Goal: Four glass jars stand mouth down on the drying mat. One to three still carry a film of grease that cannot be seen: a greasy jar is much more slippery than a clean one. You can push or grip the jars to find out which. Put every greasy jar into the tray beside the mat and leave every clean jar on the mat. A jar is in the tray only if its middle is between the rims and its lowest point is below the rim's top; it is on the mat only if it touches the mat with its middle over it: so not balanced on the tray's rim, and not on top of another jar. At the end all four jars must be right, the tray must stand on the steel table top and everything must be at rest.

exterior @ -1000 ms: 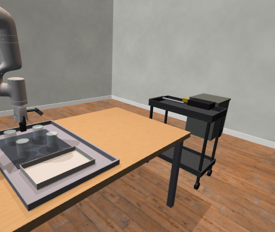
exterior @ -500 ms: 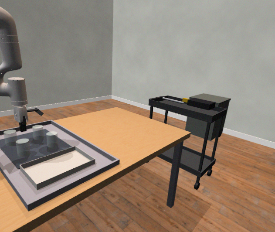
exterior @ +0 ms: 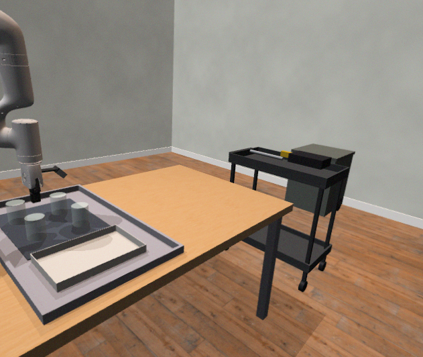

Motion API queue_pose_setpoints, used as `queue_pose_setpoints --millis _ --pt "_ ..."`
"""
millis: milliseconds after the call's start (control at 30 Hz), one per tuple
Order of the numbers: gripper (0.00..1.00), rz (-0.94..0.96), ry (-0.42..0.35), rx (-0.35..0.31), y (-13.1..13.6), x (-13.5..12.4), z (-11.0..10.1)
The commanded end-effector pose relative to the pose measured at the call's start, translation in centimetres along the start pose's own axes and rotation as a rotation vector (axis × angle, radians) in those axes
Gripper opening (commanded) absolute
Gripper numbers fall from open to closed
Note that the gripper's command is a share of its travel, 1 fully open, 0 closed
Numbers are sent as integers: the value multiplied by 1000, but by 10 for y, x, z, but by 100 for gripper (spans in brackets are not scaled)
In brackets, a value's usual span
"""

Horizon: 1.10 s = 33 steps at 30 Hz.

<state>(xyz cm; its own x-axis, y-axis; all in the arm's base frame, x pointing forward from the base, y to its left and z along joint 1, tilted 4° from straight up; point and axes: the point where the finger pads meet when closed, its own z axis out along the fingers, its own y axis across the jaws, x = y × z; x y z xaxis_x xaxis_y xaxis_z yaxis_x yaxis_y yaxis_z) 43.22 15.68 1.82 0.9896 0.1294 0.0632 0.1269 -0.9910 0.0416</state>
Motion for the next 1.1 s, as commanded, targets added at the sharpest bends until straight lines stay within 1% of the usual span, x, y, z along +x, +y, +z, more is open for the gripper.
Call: queue_pose_setpoints --millis 0,400,433,1067 --pt "0 0 1 0 0 1 0" --pt "0 0 1 0 0 1 0" --pt "100 0 1 0 0 1 0" --pt "100 0 1 0 0 1 0"
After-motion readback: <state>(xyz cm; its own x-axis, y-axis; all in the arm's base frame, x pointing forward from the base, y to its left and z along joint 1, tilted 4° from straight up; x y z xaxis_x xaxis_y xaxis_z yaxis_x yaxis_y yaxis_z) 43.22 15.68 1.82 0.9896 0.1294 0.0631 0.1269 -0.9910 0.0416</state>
